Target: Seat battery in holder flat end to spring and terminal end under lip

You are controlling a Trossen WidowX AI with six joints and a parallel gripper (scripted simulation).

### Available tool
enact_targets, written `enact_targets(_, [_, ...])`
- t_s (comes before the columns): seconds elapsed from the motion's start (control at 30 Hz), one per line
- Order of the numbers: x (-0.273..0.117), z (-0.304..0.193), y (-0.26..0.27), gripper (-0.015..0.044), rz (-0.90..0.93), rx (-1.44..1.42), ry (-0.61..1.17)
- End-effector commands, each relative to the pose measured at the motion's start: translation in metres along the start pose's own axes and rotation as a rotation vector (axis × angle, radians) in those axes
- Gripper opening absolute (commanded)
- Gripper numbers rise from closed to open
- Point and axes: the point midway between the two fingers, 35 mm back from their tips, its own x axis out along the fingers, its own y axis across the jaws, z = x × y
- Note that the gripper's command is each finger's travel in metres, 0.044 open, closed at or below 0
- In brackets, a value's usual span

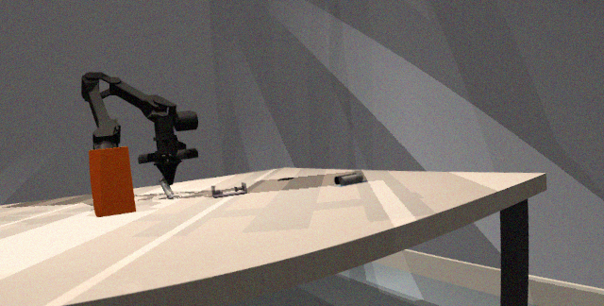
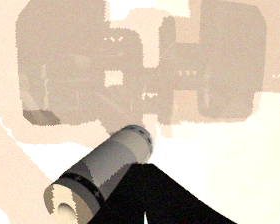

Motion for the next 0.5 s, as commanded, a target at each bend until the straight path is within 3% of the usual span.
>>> enact_targets(0.0, [0.001, -0.003, 0.009, 0.0, 0.007, 0.01, 0.001])
enact_targets(0.47, [-0.014, -0.002, 0.015, 0.0, -0.003, 0.002, 0.004])
